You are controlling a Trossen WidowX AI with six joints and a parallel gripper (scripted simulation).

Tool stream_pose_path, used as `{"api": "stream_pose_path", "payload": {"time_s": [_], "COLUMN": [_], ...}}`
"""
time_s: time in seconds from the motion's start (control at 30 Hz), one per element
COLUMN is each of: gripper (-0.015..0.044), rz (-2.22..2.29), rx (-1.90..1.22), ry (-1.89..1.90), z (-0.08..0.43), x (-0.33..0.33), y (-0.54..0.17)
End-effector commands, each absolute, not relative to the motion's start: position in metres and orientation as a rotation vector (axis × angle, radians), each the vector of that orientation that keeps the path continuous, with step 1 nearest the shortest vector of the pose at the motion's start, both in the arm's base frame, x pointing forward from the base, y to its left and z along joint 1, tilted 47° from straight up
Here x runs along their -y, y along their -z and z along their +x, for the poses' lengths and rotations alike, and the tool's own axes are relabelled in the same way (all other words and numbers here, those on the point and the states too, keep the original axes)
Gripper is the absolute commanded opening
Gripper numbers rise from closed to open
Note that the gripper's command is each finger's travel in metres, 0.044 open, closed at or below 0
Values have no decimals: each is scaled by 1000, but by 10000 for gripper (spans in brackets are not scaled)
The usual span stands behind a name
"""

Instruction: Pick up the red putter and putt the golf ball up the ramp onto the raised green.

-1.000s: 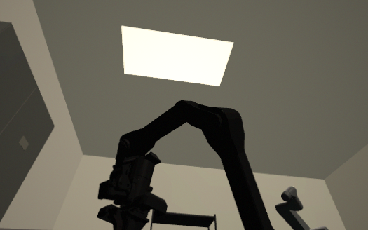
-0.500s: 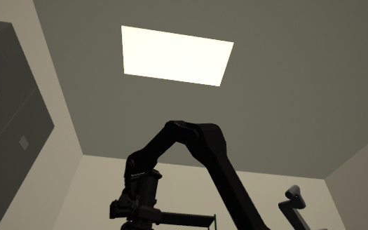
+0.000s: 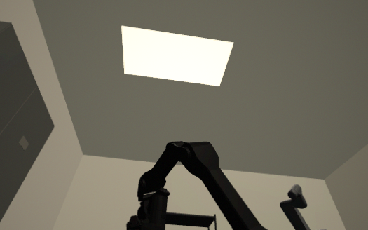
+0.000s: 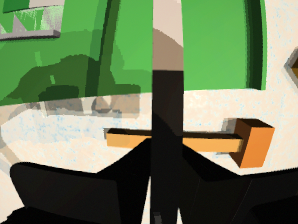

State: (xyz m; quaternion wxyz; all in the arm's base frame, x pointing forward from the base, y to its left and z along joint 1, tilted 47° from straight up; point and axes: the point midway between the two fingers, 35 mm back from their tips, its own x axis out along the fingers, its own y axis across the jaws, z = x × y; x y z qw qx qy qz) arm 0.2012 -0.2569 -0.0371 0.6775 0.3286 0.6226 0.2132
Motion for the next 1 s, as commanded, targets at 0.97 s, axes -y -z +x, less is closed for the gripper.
{"api": "stream_pose_path", "payload": {"time_s": [0.97], "gripper": [0], "rz": [816], "rx": [-1434], "ry": [-419], "z": [195], "x": [233], "y": [91]}}
